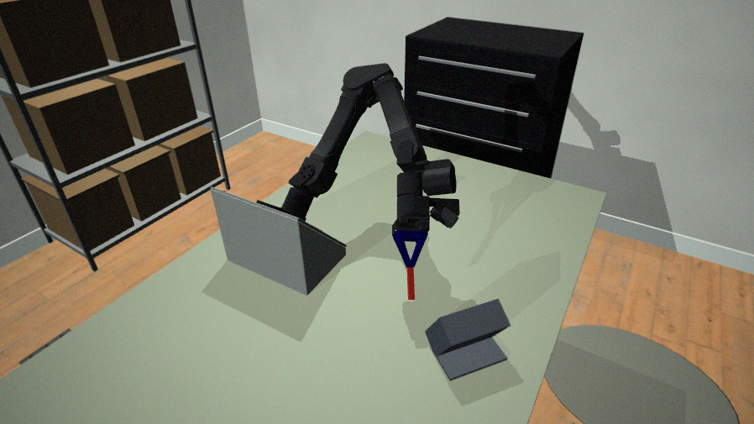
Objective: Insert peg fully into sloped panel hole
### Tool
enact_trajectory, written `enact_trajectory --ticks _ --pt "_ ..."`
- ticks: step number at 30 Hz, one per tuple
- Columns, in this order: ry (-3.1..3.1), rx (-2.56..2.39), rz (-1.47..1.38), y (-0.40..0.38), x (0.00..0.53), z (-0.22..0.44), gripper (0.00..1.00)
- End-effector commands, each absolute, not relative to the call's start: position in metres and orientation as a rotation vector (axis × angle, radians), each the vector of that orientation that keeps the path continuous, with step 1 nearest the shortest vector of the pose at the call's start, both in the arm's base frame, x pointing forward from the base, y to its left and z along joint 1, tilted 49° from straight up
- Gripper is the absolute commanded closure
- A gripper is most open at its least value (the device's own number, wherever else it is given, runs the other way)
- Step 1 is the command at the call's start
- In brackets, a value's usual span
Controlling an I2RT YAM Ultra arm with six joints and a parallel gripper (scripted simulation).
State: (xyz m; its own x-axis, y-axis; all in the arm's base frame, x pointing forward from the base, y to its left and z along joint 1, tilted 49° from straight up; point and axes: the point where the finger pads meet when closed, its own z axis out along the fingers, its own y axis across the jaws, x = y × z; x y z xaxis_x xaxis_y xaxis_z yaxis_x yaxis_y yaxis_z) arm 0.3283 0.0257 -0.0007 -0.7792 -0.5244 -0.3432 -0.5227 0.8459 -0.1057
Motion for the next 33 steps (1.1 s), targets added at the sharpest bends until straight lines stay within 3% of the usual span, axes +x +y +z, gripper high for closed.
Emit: enact_trajectory --ticks 1,33 --pt "2.598 -0.739 -0.083 0.022 0.338 0.012 1.00" --pt "2.363 -0.746 -0.198 0.052 0.342 0.049 1.00"
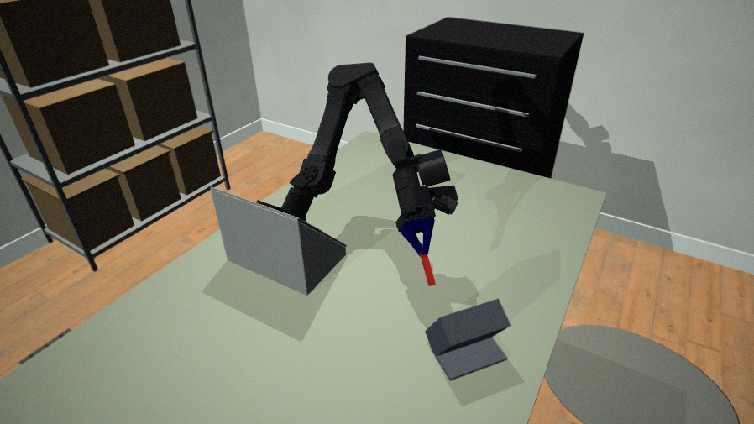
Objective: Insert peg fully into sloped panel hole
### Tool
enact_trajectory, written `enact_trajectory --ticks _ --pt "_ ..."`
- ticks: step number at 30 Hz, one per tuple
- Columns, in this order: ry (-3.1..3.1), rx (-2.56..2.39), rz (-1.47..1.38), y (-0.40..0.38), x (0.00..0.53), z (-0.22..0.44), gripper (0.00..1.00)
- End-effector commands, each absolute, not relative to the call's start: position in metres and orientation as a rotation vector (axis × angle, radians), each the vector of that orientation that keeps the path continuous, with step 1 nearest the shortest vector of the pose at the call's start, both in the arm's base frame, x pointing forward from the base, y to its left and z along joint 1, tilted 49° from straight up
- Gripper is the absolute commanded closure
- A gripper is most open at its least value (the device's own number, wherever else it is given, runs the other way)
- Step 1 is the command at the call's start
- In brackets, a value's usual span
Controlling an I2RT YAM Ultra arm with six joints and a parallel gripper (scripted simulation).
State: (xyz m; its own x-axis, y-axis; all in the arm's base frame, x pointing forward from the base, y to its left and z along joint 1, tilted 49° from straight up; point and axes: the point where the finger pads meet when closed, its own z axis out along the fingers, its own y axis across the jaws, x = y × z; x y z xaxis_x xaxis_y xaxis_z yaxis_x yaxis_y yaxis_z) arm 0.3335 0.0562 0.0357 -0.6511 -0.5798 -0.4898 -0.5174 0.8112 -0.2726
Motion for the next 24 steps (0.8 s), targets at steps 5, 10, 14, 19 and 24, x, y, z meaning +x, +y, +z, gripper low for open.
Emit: enact_trajectory --ticks 5,10,14,19,24 --pt "2.330 -0.741 -0.209 0.055 0.341 0.055 1.00" --pt "2.303 -0.740 -0.215 0.059 0.341 0.059 1.00" --pt "2.312 -0.742 -0.215 0.058 0.346 0.059 1.00" --pt "2.312 -0.741 -0.215 0.057 0.351 0.056 1.00" --pt "2.312 -0.741 -0.216 0.057 0.354 0.053 1.00"
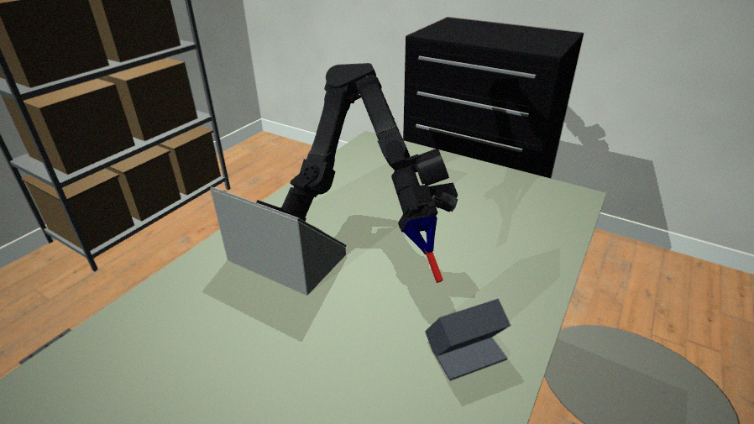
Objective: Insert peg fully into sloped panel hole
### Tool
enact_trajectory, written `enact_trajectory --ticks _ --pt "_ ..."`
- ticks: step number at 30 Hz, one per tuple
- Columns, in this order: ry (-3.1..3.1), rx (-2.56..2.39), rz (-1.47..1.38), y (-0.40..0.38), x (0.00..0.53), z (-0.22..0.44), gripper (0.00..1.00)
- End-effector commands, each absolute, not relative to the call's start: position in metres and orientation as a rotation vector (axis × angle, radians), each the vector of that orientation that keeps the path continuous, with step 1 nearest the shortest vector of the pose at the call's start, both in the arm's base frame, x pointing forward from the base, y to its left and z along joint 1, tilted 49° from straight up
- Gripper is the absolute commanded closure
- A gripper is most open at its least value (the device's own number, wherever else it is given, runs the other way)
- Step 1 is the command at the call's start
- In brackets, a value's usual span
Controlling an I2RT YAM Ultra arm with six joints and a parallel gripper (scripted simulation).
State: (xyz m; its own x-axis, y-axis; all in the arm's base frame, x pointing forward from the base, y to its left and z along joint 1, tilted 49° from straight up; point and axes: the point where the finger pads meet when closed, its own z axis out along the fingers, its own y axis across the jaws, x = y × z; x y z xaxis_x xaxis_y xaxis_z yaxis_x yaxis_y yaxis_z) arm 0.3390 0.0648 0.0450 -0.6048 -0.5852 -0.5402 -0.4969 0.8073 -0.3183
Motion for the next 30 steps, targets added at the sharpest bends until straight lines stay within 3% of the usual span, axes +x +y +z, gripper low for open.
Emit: enact_trajectory --ticks 1,30 --pt "2.312 -0.741 -0.216 0.057 0.355 0.053 1.00" --pt "2.312 -0.739 -0.217 0.054 0.392 0.039 1.00"
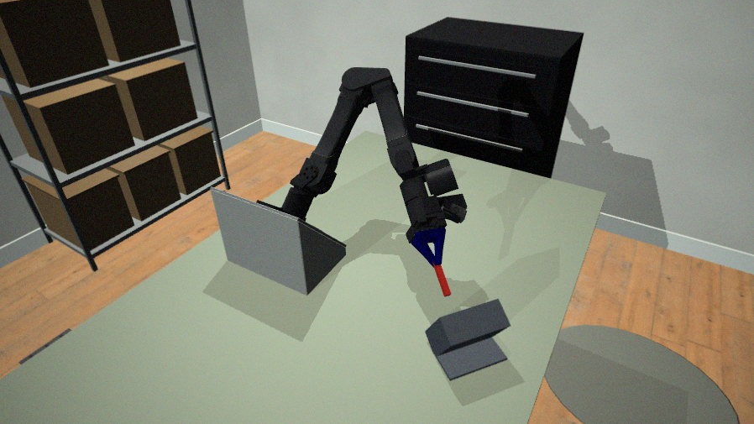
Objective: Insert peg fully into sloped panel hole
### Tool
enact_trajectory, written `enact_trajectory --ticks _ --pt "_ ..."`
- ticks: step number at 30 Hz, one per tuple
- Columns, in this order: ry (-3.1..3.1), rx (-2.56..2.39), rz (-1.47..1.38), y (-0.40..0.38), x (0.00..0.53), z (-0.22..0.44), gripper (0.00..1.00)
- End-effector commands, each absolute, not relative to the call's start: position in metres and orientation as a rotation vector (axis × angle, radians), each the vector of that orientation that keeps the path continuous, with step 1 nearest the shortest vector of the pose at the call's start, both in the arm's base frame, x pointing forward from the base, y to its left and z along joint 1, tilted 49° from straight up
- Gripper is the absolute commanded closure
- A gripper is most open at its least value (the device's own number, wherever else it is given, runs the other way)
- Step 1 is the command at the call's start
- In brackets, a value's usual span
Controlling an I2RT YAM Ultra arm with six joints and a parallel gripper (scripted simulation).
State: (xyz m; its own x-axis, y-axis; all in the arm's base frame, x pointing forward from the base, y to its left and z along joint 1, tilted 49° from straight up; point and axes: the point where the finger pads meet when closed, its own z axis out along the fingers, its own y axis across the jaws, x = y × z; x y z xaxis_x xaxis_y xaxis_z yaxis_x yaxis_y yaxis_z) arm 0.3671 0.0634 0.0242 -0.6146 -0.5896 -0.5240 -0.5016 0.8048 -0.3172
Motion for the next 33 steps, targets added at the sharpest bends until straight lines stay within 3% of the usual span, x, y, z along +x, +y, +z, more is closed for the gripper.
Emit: enact_trajectory --ticks 1,33 --pt "2.312 -0.739 -0.217 0.0534 0.3935 0.0380 1.00" --pt "2.365 -0.496 -0.116 0.0523 0.3999 0.0352 1.00"
